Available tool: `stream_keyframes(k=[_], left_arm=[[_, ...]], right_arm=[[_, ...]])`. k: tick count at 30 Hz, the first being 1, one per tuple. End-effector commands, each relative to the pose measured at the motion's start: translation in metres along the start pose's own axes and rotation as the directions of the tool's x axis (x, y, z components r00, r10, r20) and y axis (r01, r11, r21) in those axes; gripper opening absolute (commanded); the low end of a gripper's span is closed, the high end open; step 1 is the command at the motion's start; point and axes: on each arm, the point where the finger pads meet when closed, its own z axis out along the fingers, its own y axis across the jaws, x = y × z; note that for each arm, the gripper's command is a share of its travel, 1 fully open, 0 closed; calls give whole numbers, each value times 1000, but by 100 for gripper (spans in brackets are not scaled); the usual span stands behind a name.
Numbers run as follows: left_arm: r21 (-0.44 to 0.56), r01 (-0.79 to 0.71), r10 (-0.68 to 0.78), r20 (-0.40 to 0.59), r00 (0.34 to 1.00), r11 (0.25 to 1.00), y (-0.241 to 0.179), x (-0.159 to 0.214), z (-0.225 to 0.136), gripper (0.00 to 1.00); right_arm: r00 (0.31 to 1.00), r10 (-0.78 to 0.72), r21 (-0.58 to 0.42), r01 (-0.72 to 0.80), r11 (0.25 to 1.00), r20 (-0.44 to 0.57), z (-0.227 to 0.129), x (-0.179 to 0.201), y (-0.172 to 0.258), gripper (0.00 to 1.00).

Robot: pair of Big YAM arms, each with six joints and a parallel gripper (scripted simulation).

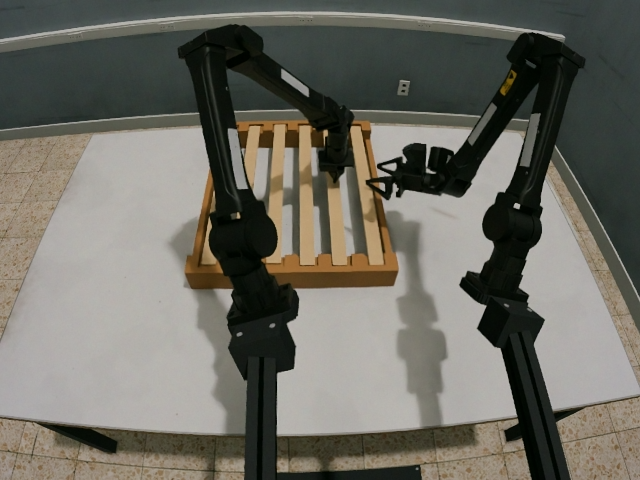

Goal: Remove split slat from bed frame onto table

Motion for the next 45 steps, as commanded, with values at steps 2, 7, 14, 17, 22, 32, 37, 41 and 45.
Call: stream_keyframes(k=[2, 7, 14, 17, 22, 32, 37, 41, 45], left_arm=[[-5, 10, -10, 9, 1000, 1000, 4, -13, 25, 0], [-6, 10, -10, 9, 1000, 1000, 4, -13, 33, 0], [-7, 10, -10, 10, 1000, 1000, 4, -13, 33, 0], [-7, 10, -10, 10, 1000, 1000, 4, -13, 33, 0], [-3, 7, -7, 2, 1000, 1000, 0, 0, 18, 0], [3, -7, 7, 1, 1000, 1000, -3, 9, -25, 0], [6, -4, 4, 8, 1000, 1000, -4, 5, -42, 0], [13, 8, -9, 27, 1000, 1000, -8, -10, -55, 0], [3, 21, -21, 24, 999, 1000, 0, -19, -39, 0]], right_arm=[[1000, -3, 28, 4, 1000, -22, -6, 5, -6, 100], [999, 9, 100, -4, 995, -53, -16, 9, -21, 100], [998, 26, 140, -17, 990, -63, -28, 13, -28, 100], [998, 29, 142, -20, 990, -61, -30, 13, -28, 100], [998, 38, 148, -31, 988, -44, -37, 11, -30, 100], [999, 20, 122, -24, 992, 36, -48, -14, -27, 100], [998, 12, 117, -18, 993, 56, -51, -21, -26, 100], [998, 2, 117, -10, 993, 70, -55, -28, -26, 100], [997, -1, 107, -7, 994, 77, -54, -32, -23, 100]])
